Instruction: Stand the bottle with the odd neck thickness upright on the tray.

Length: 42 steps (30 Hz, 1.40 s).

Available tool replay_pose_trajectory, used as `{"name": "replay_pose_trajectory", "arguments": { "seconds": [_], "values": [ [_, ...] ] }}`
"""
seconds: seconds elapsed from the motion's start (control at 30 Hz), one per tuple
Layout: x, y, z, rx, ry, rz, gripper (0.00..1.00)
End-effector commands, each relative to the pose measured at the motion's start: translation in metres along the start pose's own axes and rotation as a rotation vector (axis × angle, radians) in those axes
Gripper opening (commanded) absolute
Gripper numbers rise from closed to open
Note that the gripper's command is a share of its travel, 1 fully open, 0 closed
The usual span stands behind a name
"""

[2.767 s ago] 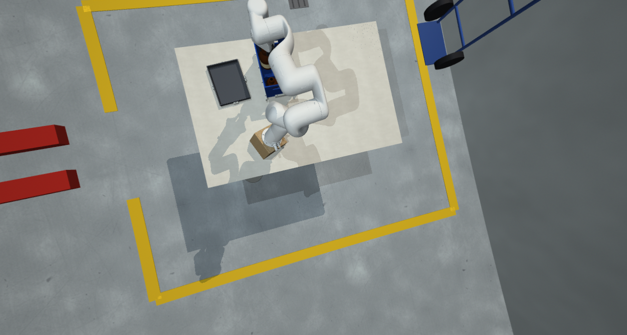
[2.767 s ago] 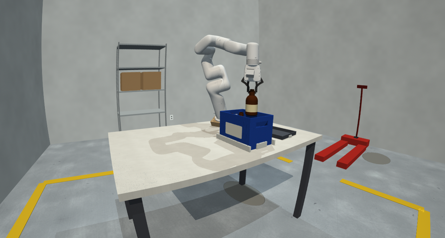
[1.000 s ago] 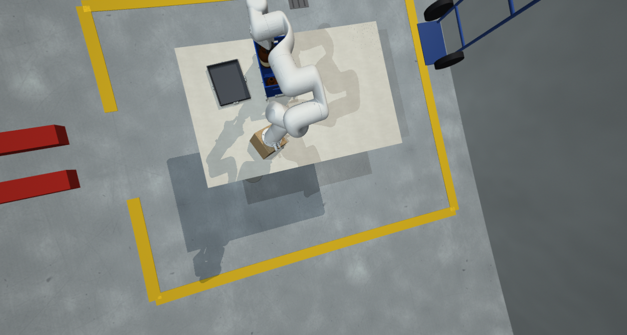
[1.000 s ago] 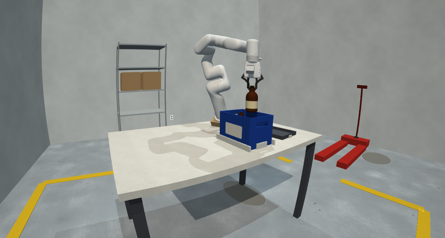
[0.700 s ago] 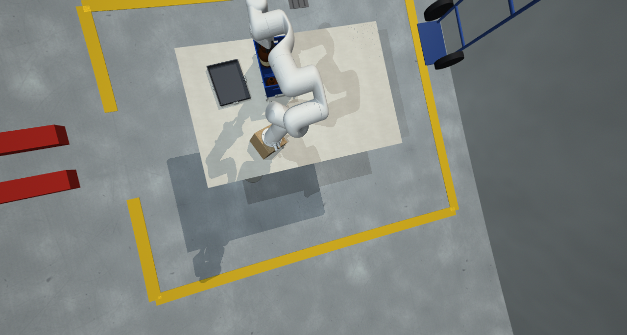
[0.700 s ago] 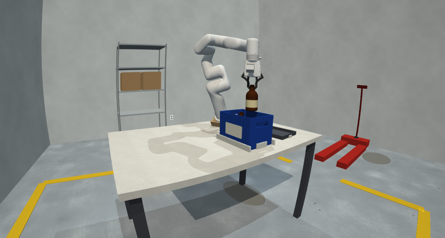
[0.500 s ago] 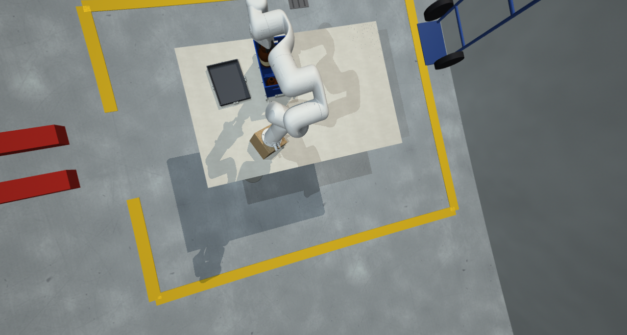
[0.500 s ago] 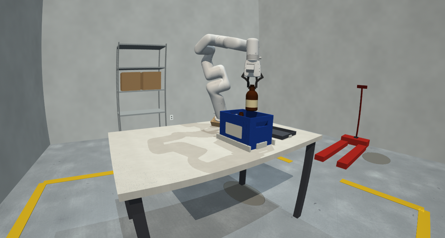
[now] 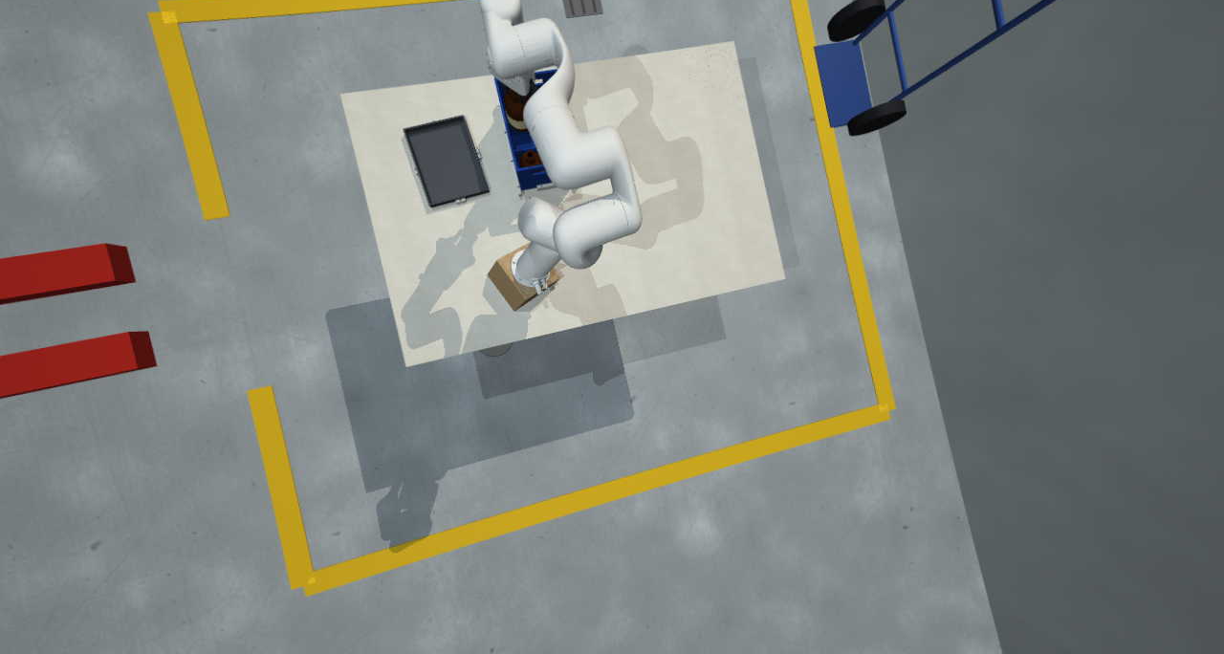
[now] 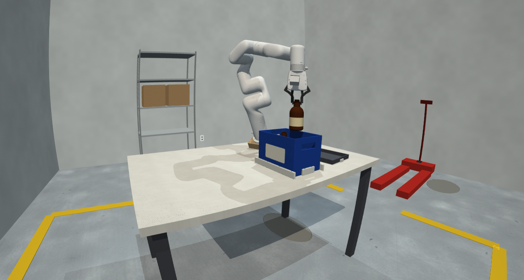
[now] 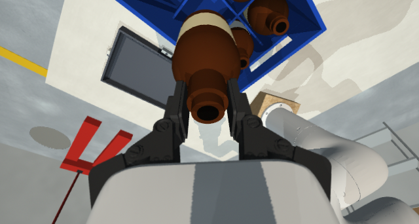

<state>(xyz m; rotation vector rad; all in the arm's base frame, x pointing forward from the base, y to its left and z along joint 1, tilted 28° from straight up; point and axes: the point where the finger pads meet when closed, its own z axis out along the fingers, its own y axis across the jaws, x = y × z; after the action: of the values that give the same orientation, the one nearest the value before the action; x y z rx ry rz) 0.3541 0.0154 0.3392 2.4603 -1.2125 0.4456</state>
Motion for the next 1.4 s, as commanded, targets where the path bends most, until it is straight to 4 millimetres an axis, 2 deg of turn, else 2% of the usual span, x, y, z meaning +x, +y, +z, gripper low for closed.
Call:
{"name": "replay_pose_trajectory", "arguments": {
  "seconds": [0.0, 0.63, 1.37],
  "values": [
    [0.0, -0.001, -0.002, 0.003, 0.003, 0.0, 0.0],
    [-0.005, -0.006, -0.002, 0.003, 0.003, 0.0, 0.0],
    [-0.026, -0.025, -0.002, 0.003, 0.003, 0.0, 0.0]
  ]
}}
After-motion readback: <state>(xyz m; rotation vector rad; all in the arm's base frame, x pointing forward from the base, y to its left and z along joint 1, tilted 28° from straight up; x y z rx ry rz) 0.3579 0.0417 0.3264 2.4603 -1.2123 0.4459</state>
